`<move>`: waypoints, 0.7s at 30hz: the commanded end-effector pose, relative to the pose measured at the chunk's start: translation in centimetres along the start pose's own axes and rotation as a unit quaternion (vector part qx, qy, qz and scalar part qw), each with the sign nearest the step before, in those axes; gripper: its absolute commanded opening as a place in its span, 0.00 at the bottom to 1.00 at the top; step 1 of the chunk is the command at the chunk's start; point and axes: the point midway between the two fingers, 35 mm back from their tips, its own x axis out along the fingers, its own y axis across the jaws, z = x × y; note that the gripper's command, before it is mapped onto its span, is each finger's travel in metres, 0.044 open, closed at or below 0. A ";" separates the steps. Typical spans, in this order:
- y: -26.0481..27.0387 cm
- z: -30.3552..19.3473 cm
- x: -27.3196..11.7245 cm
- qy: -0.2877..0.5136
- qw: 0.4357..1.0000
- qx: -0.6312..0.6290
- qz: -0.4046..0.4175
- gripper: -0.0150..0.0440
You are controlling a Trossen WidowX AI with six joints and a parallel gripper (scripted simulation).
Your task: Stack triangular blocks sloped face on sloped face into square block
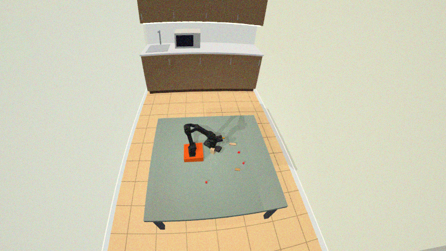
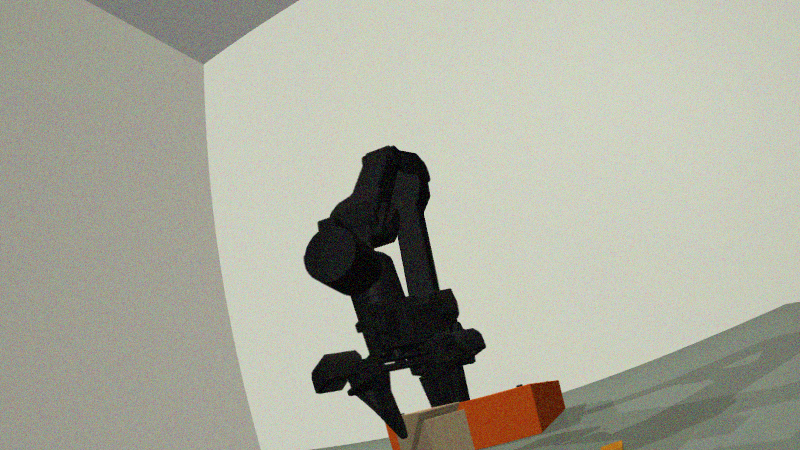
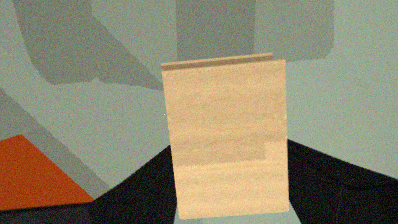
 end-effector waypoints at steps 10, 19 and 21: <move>0.1 -0.1 0.8 0.004 1.000 0.002 0.002 0.25; 0.1 -0.1 0.8 0.004 1.000 0.002 0.001 0.25; 0.1 -0.1 0.8 0.004 1.000 0.003 0.001 0.25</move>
